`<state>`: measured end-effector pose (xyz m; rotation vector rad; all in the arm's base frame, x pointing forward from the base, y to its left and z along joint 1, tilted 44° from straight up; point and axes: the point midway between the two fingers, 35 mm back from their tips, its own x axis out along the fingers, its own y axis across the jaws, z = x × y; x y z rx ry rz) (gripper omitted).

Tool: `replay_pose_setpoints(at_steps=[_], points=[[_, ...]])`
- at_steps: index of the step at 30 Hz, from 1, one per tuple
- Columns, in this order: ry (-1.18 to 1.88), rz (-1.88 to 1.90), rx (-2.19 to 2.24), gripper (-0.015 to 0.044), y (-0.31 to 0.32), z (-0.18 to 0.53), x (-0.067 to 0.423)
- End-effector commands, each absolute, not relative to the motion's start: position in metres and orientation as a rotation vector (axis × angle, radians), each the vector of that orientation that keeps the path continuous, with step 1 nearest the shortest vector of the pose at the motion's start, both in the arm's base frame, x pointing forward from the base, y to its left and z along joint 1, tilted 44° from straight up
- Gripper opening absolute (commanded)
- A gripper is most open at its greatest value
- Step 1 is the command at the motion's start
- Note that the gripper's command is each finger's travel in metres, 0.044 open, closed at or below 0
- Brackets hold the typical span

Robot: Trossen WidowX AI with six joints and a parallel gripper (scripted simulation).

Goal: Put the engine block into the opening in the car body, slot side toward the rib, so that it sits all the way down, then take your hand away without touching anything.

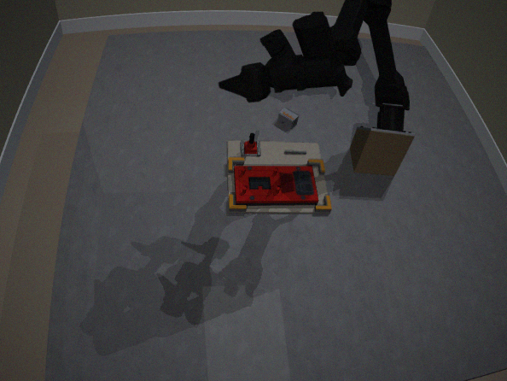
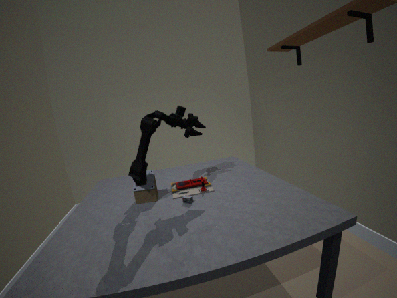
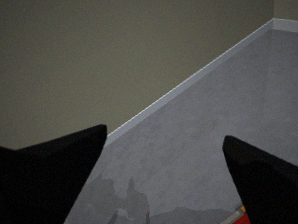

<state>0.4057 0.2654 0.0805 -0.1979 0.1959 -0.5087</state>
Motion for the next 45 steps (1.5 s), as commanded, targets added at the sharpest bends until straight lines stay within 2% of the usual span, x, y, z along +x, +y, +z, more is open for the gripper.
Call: replay_pose_setpoints(at_steps=[1,2,24,45], points=[[0.196,-0.509,-0.198,0.0426,0.265,0.08,0.406],[0.199,-0.509,-0.203,0.044,0.264,0.081,0.406],[0.665,-0.49,-0.779,0.044,0.133,0.095,0.415],[1.242,-0.27,-1.166,0.044,0.007,0.103,0.349]])
